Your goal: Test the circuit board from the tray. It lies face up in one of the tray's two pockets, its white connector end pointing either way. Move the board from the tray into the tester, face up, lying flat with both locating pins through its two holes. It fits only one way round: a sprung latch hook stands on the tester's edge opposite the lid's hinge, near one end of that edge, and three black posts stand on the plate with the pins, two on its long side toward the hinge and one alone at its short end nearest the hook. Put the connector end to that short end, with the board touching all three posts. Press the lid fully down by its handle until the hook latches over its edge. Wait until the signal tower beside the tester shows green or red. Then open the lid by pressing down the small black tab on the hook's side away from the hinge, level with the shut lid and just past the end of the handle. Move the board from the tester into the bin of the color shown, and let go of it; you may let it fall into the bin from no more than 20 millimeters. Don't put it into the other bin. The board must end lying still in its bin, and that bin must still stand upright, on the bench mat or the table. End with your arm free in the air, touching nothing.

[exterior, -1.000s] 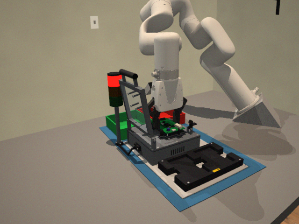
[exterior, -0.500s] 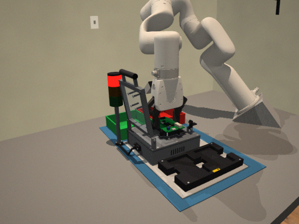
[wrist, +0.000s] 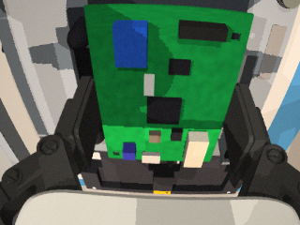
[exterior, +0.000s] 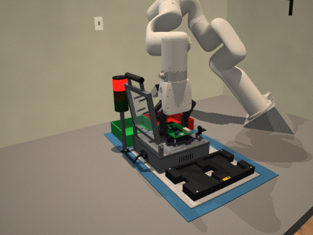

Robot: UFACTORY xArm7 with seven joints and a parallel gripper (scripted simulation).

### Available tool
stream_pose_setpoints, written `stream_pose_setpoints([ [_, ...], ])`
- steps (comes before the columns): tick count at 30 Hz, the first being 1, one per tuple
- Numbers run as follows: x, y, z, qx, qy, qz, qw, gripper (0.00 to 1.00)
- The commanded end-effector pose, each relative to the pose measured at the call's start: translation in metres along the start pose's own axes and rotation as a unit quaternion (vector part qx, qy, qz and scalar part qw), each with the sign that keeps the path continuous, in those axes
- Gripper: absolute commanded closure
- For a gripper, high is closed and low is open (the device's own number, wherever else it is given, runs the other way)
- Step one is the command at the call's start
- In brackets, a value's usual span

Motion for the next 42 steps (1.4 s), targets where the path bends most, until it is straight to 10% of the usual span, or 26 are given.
stream_pose_setpoints([
  [1, -0.001, -0.001, -0.003, 0.002, -0.001, 0.000, 1.000, 0.21],
  [25, -0.001, -0.001, -0.010, 0.002, -0.001, 0.000, 1.000, 0.21],
  [42, 0.000, 0.000, -0.059, 0.002, -0.001, 0.000, 1.000, 0.21],
])
Point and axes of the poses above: the point where the finger pads meet when closed, its own z axis out along the fingers, its own y axis across the jaws, x = y × z, the point moved 10 cm from there along -z, back along the fingers, and after that the axes turned 10 degrees about z, right-handed, at the moved point
